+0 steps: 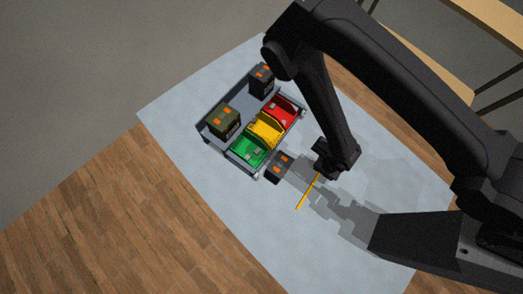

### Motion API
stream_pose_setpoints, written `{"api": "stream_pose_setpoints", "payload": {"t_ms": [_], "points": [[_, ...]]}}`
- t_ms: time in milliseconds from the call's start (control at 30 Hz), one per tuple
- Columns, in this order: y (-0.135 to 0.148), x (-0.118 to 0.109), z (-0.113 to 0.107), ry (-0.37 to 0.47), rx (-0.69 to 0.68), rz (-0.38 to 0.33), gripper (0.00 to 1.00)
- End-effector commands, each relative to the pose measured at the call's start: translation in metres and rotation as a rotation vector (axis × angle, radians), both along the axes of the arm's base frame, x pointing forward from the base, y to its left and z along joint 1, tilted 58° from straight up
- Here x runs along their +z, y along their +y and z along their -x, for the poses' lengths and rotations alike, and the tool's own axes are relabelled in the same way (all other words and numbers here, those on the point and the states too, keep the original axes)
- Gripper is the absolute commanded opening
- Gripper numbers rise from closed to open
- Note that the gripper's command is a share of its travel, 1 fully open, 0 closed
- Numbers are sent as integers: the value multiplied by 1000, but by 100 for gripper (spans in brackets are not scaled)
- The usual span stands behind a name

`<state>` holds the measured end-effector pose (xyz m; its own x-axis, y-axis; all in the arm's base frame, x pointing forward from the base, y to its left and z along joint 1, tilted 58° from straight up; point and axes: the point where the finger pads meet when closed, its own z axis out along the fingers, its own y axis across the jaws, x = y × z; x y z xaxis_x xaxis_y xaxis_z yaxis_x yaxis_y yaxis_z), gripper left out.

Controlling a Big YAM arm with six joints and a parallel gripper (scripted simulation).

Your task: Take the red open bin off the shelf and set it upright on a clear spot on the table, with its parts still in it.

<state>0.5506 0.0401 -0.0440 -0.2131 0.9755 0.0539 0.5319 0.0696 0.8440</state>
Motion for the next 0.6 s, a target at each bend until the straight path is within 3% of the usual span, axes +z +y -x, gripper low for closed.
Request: {"api": "stream_pose_setpoints", "payload": {"t_ms": [0, 567], "points": [[3, -3, 1, 5, -1, -4, 43], [-13, 12, 41, 26, -7, 7, 43]]}}
